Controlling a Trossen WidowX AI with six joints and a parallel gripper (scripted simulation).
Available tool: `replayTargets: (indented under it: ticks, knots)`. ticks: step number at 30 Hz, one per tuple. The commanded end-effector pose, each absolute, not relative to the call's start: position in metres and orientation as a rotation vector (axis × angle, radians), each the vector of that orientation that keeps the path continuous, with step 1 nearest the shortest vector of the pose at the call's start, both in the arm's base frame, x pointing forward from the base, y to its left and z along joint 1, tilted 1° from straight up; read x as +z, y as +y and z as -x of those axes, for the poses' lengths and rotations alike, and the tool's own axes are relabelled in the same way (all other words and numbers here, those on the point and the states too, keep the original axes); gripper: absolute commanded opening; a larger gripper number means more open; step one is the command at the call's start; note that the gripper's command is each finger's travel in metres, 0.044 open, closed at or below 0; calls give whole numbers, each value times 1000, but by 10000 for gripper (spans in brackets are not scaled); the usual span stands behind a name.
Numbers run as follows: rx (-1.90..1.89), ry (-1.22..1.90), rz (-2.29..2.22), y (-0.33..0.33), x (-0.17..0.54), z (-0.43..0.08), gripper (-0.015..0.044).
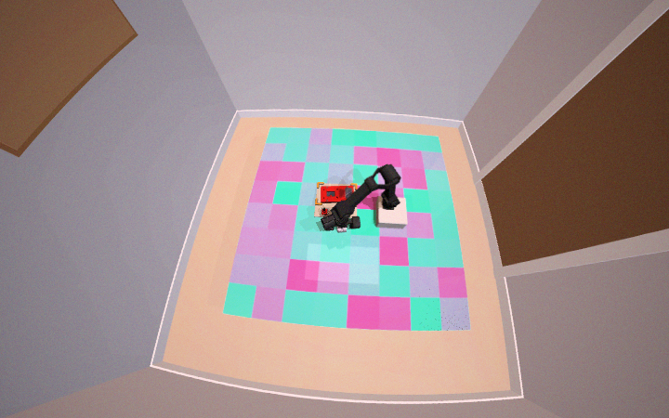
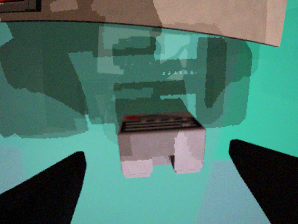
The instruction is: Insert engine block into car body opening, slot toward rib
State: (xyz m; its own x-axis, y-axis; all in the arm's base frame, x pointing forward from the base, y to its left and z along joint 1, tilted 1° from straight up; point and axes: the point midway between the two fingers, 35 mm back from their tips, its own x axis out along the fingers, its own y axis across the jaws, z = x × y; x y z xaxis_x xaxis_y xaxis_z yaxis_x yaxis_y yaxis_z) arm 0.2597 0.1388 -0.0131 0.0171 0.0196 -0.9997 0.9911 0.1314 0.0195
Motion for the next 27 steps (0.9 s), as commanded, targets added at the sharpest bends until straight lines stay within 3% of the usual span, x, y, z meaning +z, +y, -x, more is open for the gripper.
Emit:
replayTargets:
  ticks: [1,10,18,25,27]
  knots:
    - [-1094,1273,-1135,139,-21,-259,440]
    - [-1094,1273,-1135,139,-33,-258,440]
    - [-1094,1273,-1135,139,-33,-258,230]
    - [-1094,1273,-1135,139,-33,-258,183]
    - [-1094,1273,-1135,139,-32,-259,131]
